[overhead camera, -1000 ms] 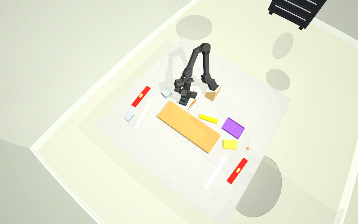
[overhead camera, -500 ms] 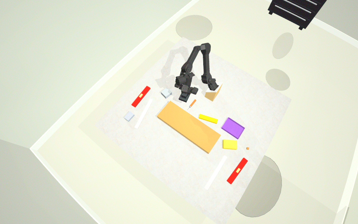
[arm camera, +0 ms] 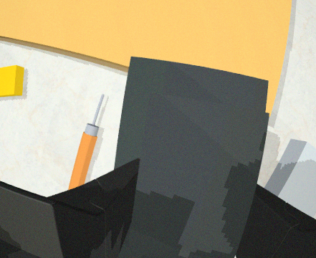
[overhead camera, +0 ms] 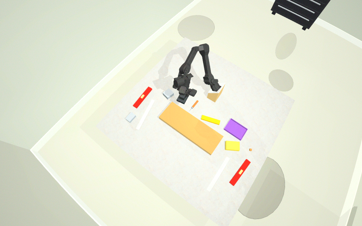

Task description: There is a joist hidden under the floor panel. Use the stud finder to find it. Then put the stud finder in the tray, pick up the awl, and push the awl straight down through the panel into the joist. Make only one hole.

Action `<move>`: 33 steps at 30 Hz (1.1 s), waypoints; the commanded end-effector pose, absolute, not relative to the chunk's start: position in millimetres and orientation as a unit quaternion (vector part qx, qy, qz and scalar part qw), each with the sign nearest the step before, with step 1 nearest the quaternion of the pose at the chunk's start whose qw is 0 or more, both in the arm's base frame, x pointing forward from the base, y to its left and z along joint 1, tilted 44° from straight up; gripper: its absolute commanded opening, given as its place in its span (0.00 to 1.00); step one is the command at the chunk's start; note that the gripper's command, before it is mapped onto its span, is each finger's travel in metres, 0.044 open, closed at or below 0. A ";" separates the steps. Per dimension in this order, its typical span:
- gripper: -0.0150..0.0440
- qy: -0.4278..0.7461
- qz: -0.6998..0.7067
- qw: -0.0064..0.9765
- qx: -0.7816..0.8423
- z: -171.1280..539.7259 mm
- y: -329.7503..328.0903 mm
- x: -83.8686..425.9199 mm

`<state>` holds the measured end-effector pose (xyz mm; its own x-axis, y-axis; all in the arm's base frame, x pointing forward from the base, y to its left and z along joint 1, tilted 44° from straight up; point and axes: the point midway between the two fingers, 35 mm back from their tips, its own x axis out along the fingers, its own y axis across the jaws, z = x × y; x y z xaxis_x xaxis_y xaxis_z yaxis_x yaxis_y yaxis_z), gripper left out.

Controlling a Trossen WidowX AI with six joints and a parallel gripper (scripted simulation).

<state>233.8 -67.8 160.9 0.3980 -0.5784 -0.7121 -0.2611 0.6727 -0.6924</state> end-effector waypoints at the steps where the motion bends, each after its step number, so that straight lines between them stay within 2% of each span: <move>1: 0.25 0.532 -0.117 0.745 -0.385 168.8 -65.9 248.6; 28: 0.25 0.512 -0.167 0.770 -0.343 182.8 -48.8 367.3; 33: 0.25 0.511 -0.170 0.771 -0.340 181.3 -48.4 373.8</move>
